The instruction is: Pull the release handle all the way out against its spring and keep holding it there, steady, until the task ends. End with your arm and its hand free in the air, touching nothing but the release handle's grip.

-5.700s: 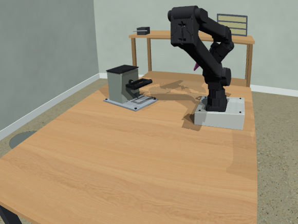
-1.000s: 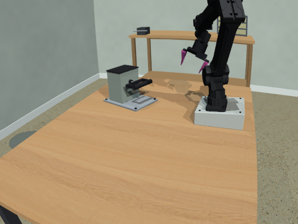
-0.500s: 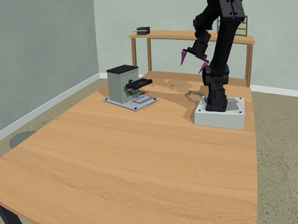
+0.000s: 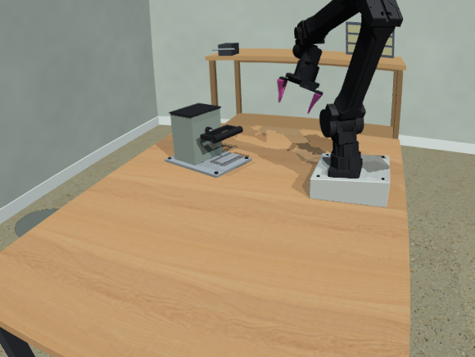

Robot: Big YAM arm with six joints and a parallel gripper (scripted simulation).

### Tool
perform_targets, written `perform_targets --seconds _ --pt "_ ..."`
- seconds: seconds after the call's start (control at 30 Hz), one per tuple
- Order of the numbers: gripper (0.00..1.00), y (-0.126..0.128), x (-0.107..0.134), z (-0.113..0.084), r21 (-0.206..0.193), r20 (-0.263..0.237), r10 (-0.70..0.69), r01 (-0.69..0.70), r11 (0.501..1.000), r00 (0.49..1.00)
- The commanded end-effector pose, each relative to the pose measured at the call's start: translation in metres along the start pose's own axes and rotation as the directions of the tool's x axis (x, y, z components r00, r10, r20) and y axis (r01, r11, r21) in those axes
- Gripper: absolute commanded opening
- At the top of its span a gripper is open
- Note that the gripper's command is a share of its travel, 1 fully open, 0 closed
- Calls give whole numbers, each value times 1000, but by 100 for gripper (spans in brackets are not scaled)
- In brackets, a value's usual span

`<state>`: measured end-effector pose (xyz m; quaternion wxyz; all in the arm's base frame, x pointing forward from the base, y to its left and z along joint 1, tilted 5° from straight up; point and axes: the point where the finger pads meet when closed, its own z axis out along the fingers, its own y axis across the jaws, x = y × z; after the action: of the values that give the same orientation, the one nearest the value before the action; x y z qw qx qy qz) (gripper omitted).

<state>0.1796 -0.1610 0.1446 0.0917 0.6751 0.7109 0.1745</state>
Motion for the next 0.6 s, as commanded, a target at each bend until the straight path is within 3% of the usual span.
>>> perform_targets --seconds 0.0,0.57 --pt "100 15 -16 -15 -22 43 12 -11 1000 999" --pt "100 9 -16 -11 -12 28 36 -36 999 999"
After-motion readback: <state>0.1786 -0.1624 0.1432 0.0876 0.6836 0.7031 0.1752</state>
